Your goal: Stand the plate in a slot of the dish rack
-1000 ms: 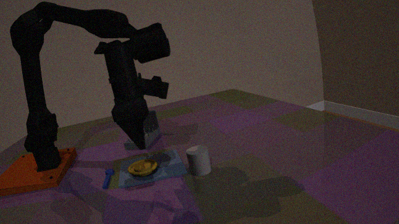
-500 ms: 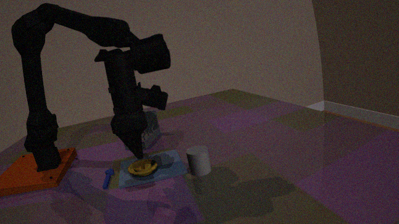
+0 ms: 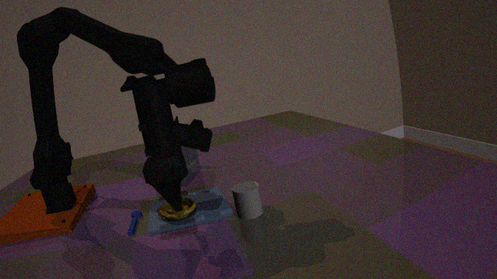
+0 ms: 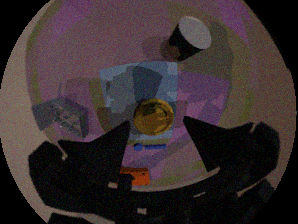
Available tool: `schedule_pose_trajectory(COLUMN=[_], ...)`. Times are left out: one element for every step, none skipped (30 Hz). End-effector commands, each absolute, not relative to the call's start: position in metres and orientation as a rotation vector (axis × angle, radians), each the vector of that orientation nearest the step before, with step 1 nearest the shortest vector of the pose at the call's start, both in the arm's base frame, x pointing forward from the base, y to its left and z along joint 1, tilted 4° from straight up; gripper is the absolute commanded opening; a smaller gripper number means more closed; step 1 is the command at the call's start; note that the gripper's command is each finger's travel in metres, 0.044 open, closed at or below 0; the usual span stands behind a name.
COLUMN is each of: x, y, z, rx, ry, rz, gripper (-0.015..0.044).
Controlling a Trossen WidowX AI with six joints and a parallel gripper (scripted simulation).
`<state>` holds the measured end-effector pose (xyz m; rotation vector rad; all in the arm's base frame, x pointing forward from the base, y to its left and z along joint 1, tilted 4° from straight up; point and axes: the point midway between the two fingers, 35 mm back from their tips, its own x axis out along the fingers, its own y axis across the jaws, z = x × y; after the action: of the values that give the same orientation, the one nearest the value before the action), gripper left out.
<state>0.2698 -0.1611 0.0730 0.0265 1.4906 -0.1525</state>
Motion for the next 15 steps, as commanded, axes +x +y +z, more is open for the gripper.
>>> schedule_pose_trajectory(x=[0.268, 0.268, 0.268, 0.268, 0.268, 0.268, 0.268, 0.268, 0.268, 0.267, 0.267, 0.267, 0.267, 0.267, 0.267], y=[-0.159, -0.159, -0.159, -0.159, -0.159, -0.159, -0.159, -0.159, -0.159, -0.159, -0.159, -0.159, -0.159, -0.159, -0.159], z=[0.063, 0.061, 0.06, 0.058, 0.057, 0.055, 0.053, 0.052, 0.05, 0.048, 0.047, 0.046, 0.046, 0.046, 0.046], rx=[0.031, 0.031, 0.031, 0.031, 0.031, 0.031, 0.031, 0.031, 0.031, 0.031, 0.031, 0.031, 0.031, 0.031, 0.031], ry=[1.501, 1.501, 1.501, 1.501, 1.501, 1.501, 1.501, 1.501, 1.502, 1.502, 1.502, 1.502, 1.502, 1.502, 1.502], rz=[-0.142, -0.142, -0.142, -0.142, -0.142, -0.142, -0.142, -0.142, -0.142, -0.142, -0.142, -0.142, -0.142, -0.142, -0.142], gripper=[0.04, 0.04, 0.04, 0.04, 0.04, 0.04, 0.04, 0.04, 0.04, 0.04, 0.04, 0.04, 0.04, 0.0393, 0.0387])
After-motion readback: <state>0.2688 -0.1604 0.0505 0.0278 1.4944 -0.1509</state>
